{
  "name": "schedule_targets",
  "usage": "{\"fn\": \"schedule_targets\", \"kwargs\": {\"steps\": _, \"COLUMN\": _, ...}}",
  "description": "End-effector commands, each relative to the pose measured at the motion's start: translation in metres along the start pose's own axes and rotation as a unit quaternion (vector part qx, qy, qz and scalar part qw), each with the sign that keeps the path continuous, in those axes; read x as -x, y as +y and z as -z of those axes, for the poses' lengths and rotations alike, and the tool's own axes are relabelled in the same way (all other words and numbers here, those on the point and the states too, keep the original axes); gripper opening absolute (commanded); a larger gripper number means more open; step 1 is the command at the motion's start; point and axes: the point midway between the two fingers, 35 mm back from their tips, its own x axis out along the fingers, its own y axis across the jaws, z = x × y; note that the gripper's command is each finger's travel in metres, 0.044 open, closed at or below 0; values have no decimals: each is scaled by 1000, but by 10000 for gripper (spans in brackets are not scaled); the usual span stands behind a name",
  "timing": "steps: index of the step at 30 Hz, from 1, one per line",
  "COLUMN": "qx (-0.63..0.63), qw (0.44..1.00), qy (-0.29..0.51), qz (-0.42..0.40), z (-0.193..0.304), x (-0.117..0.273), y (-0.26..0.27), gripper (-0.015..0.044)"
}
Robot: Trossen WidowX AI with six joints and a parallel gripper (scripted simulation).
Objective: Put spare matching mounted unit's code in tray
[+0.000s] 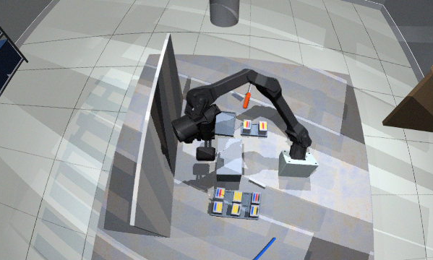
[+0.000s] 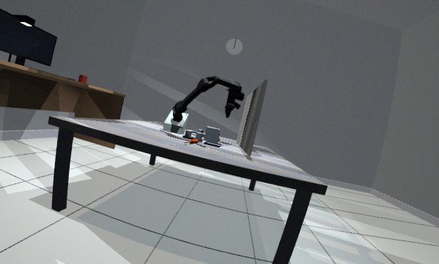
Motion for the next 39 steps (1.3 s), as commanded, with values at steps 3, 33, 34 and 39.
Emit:
{"fn": "schedule_targets", "kwargs": {"steps": 3, "qx": 66, "qw": 998, "qy": 0, "qz": -3, "z": 12, "x": -1, "y": 25, "gripper": 440}}
{"fn": "schedule_targets", "kwargs": {"steps": 33, "qx": 655, "qw": 755, "qy": 10, "qz": -9, "z": 199, "x": -97, "y": 173, "gripper": 300}}
{"fn": "schedule_targets", "kwargs": {"steps": 34, "qx": 655, "qw": 755, "qy": 10, "qz": -9, "z": 199, "x": -97, "y": 173, "gripper": 300}}
{"fn": "schedule_targets", "kwargs": {"steps": 39, "qx": 655, "qw": 755, "qy": 10, "qz": -9, "z": 199, "x": -99, "y": 171, "gripper": 300}}
